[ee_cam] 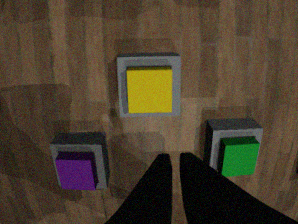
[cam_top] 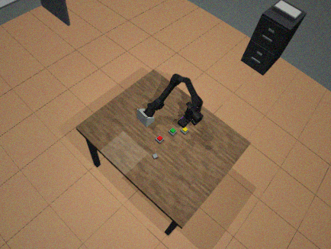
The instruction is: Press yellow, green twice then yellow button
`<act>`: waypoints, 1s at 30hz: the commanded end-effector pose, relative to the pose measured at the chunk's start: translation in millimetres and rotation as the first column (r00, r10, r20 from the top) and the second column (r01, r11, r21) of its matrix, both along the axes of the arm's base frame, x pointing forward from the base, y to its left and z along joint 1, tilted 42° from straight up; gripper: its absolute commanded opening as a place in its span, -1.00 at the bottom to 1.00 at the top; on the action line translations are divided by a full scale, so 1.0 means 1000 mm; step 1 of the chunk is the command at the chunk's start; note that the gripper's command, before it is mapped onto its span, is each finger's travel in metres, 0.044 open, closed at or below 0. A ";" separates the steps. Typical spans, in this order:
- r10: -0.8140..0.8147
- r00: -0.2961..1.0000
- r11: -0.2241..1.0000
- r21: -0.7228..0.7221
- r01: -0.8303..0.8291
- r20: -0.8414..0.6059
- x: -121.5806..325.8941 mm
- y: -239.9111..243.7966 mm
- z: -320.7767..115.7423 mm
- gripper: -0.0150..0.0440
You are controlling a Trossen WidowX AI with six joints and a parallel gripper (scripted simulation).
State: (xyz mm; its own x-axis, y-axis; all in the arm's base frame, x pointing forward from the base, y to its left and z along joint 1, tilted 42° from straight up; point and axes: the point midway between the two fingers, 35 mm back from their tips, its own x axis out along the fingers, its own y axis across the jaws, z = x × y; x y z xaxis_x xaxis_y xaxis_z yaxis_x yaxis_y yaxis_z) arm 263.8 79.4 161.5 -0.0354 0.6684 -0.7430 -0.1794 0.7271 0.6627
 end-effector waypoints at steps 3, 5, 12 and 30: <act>-0.011 1.000 1.000 0.003 0.011 -0.020 0.003 0.014 -0.003 -0.42; -0.011 1.000 1.000 0.003 0.011 -0.019 0.003 0.034 -0.023 -0.42; -0.010 1.000 1.000 0.007 0.011 -0.019 0.000 0.050 -0.040 -0.42; -0.010 1.000 1.000 0.008 0.011 -0.019 -0.001 0.069 -0.061 -0.42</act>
State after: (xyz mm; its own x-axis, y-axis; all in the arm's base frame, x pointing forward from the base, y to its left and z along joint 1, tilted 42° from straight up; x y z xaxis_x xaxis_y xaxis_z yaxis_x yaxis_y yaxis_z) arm 264.1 144.5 105.1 -0.0371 0.6742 -0.7377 -0.1642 0.7240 0.6700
